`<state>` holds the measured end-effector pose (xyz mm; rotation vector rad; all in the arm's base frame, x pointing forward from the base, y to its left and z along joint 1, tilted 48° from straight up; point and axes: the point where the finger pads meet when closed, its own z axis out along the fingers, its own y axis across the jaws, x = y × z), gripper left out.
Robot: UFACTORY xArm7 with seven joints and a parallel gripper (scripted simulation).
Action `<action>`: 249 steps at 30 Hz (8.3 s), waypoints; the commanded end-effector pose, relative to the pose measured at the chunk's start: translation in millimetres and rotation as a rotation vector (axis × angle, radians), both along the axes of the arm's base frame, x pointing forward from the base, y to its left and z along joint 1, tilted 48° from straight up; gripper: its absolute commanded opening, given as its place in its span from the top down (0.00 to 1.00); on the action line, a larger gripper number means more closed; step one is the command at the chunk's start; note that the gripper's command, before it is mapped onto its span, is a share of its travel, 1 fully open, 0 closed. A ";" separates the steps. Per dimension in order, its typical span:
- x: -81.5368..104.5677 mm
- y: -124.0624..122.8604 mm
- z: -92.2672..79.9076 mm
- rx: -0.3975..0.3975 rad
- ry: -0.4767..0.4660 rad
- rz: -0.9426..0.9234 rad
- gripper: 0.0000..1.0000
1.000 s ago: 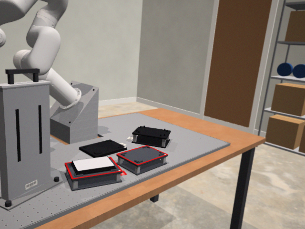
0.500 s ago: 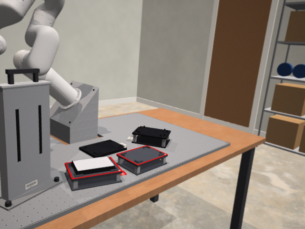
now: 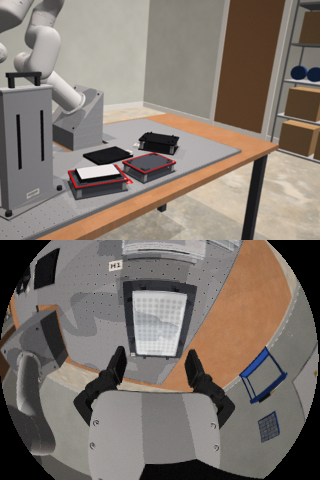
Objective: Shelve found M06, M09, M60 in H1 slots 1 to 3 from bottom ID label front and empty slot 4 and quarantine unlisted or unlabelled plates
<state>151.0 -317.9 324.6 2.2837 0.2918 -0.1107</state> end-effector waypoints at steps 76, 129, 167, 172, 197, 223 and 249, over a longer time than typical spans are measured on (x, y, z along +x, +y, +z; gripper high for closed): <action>1.7 -43.8 -37.3 -0.003 -0.001 0.001 0.00; 1.7 -45.3 -38.7 -0.003 -0.001 0.001 1.00; 1.7 -38.8 -32.8 -0.003 -0.001 0.001 1.00; 1.6 -36.8 -31.1 -0.003 -0.001 0.002 1.00; 1.4 -25.9 -21.2 -0.003 -0.001 0.002 1.00; 1.3 -17.9 -14.1 -0.003 -0.001 0.002 1.00; 1.1 -6.4 -3.9 -0.003 -0.001 0.002 1.00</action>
